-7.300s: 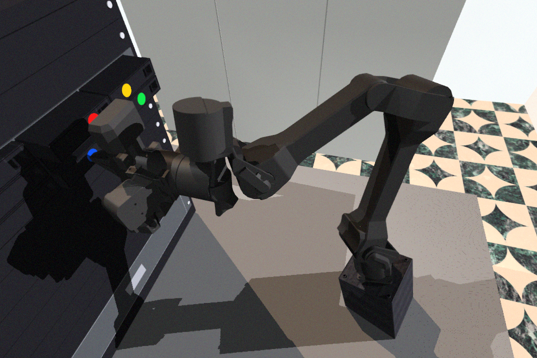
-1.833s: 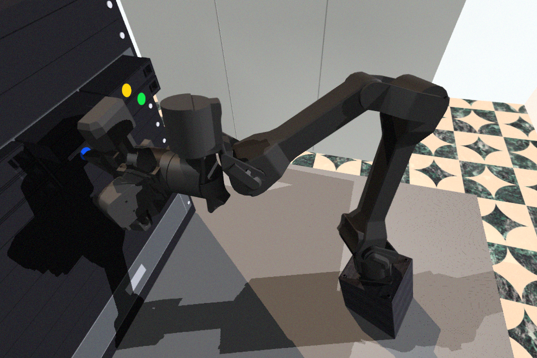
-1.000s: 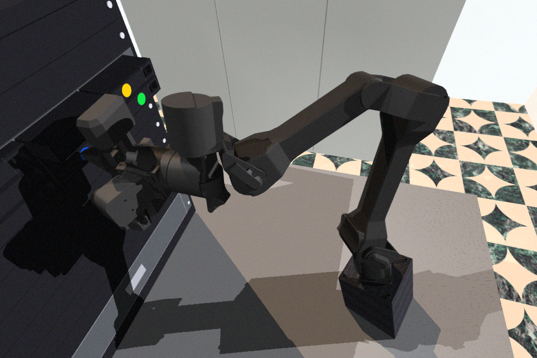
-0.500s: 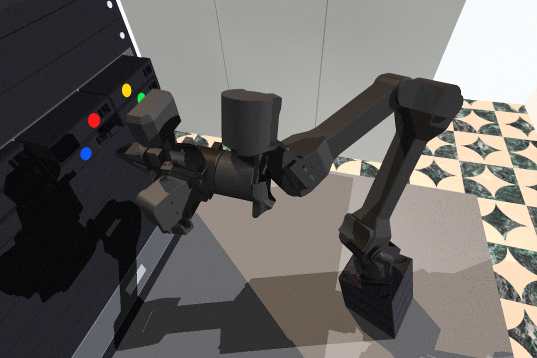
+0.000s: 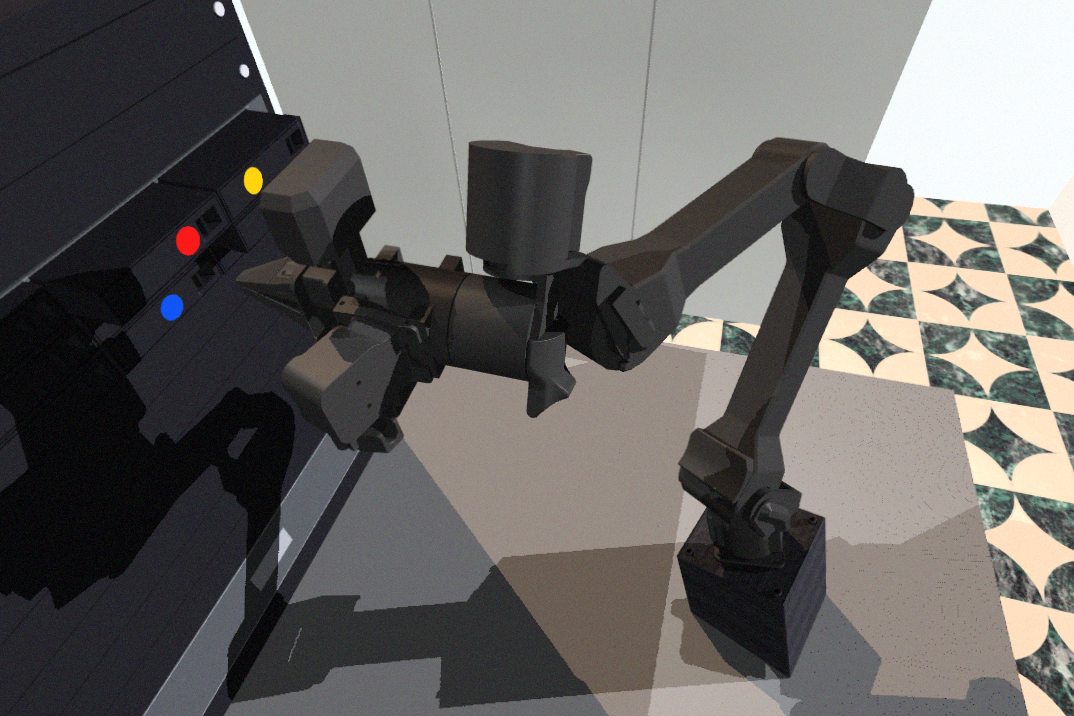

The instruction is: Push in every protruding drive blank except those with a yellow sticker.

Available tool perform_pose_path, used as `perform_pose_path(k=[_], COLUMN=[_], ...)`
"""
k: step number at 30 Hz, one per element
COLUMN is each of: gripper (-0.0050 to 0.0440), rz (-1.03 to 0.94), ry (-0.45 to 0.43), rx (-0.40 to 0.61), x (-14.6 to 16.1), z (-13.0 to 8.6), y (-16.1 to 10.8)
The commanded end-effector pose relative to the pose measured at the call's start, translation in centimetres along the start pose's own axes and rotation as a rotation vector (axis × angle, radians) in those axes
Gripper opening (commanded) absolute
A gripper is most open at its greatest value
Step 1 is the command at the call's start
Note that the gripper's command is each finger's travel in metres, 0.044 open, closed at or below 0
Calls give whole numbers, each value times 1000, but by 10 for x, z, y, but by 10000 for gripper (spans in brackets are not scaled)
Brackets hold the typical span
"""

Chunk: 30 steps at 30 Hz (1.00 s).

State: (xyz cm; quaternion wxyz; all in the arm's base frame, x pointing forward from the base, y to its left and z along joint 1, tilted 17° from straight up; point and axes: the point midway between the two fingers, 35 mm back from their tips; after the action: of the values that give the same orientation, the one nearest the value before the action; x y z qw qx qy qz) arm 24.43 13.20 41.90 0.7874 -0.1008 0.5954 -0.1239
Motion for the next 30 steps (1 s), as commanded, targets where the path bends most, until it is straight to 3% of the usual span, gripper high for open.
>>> perform_pose_path(k=[1, 12, 30], gripper=[0, 0, 0], rz=[8, 8, 8], ry=[-4, -4, -4], rx=[12, 12, 12], x=[-10, -10, -10], z=[-1, 35, 36], y=[-6, -7, -7])
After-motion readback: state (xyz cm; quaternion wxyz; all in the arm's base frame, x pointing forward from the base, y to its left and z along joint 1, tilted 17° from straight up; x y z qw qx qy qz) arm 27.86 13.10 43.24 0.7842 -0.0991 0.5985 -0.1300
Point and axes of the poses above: the point midway between the two fingers, 35 mm back from their tips, its own z axis out along the fingers, its own x axis across the jaws, y = z × x, and after that the axes turned 12 degrees about -z, right-handed
